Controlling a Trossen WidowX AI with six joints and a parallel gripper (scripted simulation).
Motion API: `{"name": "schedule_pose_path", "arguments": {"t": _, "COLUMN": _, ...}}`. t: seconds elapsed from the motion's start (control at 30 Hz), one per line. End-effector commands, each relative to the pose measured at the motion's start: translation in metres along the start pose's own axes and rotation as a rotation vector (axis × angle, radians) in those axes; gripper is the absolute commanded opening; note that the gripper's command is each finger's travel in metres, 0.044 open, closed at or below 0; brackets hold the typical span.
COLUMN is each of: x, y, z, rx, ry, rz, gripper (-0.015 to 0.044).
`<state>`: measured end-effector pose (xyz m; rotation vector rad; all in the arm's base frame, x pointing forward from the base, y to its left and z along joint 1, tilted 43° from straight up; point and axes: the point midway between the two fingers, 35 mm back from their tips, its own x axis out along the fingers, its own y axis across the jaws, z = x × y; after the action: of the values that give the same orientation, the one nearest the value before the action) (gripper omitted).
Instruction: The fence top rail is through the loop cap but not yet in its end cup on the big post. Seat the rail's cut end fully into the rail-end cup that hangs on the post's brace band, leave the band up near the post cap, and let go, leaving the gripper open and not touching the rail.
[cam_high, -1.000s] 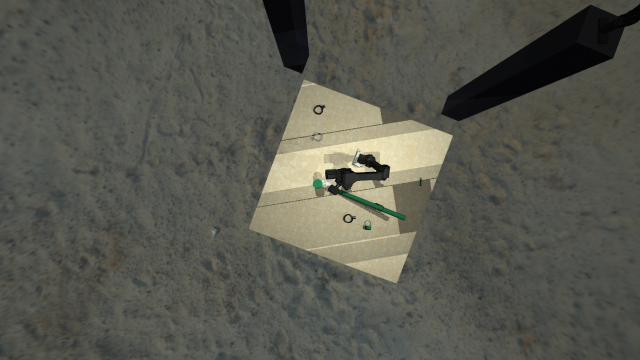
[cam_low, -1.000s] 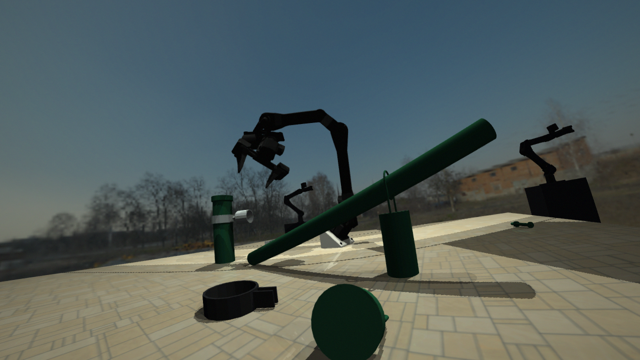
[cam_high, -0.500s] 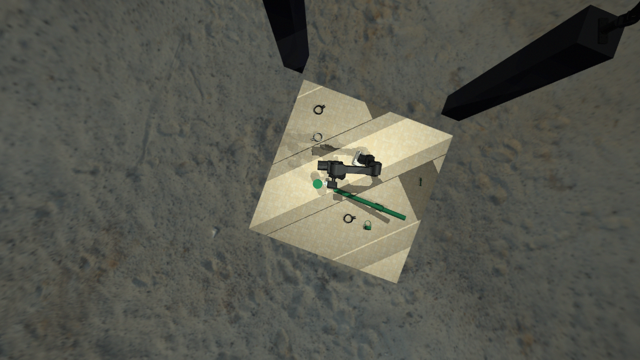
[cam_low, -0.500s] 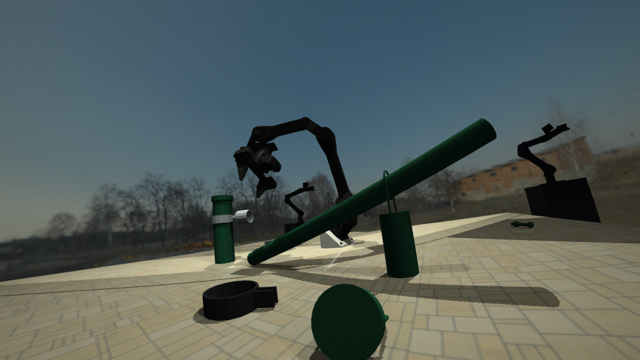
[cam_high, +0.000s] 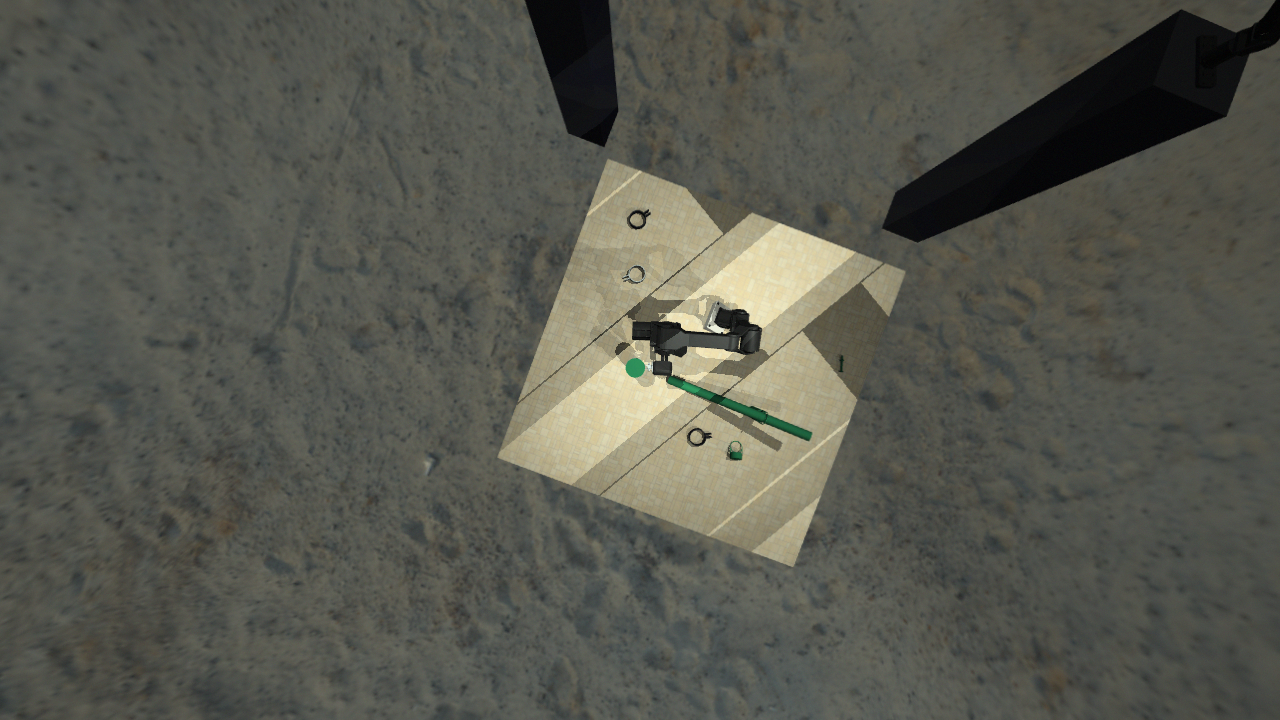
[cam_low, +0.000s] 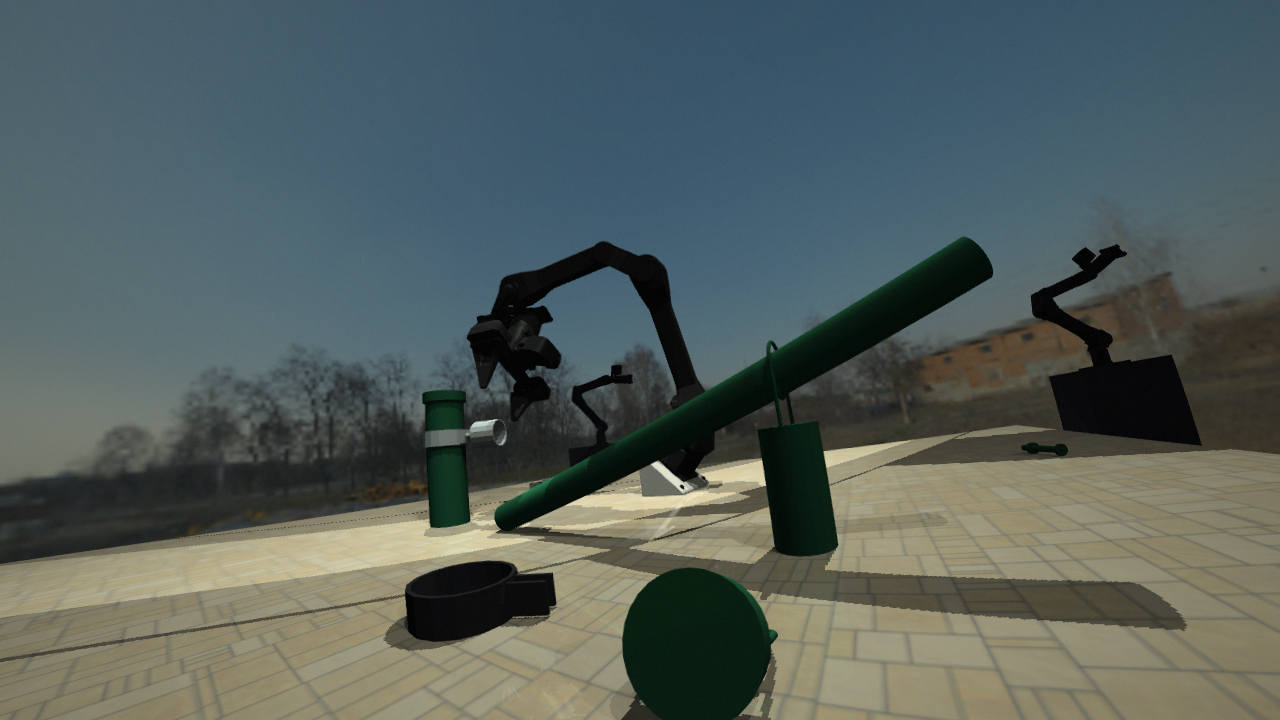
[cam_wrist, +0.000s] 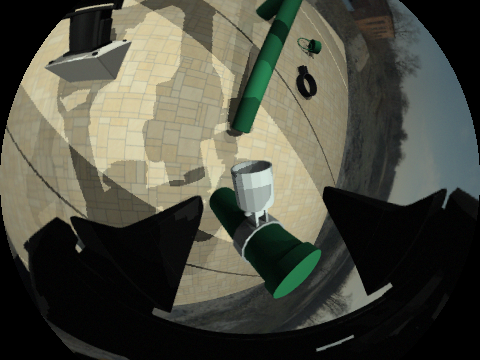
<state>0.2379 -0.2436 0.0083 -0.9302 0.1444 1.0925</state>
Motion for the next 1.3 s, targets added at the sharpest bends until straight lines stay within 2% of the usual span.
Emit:
{"name": "schedule_pose_path", "arguments": {"t": 0.0, "x": 0.012, "y": 0.006, "z": 0.001, "rx": -0.012, "ry": -0.006, "rz": -0.009, "gripper": 0.044}}
{"name": "schedule_pose_path", "arguments": {"t": 1.27, "x": 0.069, "y": 0.005, "z": 0.002, "rx": -0.044, "ry": -0.027, "rz": 0.012, "gripper": 0.044}}
